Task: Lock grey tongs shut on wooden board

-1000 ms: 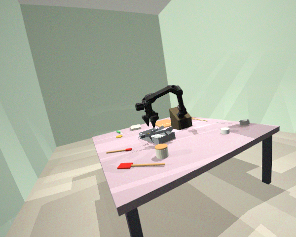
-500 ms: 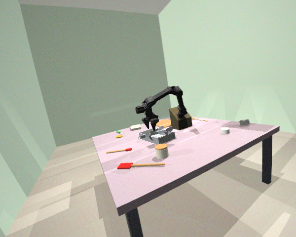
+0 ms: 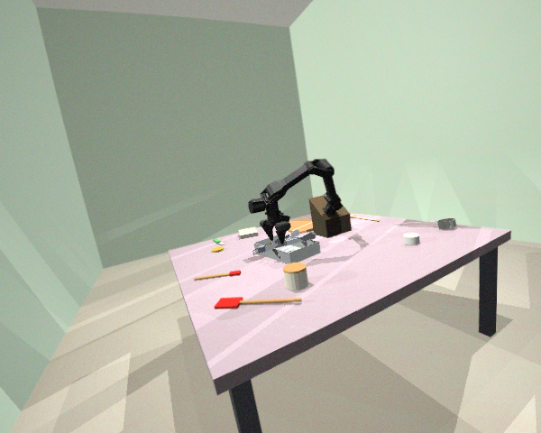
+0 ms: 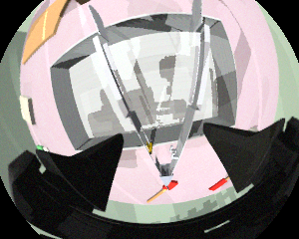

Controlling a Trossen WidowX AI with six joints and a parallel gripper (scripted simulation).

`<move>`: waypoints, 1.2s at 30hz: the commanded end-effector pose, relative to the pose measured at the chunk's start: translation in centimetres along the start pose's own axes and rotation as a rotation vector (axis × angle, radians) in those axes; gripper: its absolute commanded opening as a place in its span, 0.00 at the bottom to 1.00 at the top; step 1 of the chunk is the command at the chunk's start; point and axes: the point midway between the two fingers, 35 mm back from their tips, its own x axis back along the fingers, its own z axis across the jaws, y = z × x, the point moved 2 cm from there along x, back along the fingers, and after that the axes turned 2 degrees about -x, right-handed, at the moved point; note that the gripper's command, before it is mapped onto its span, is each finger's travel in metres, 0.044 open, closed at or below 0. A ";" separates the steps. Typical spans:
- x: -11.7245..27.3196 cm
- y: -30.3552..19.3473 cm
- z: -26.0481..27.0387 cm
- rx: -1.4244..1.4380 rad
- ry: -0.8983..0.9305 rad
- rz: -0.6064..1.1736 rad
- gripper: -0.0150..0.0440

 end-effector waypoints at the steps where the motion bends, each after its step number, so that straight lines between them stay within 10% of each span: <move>1: -1.1 0.3 0.1 -0.010 -0.007 -0.013 1.00; 31: -5.1 0.6 -0.1 -0.010 -0.012 -0.013 1.00; 36: -4.8 0.4 -0.2 -0.001 -0.007 -0.004 0.78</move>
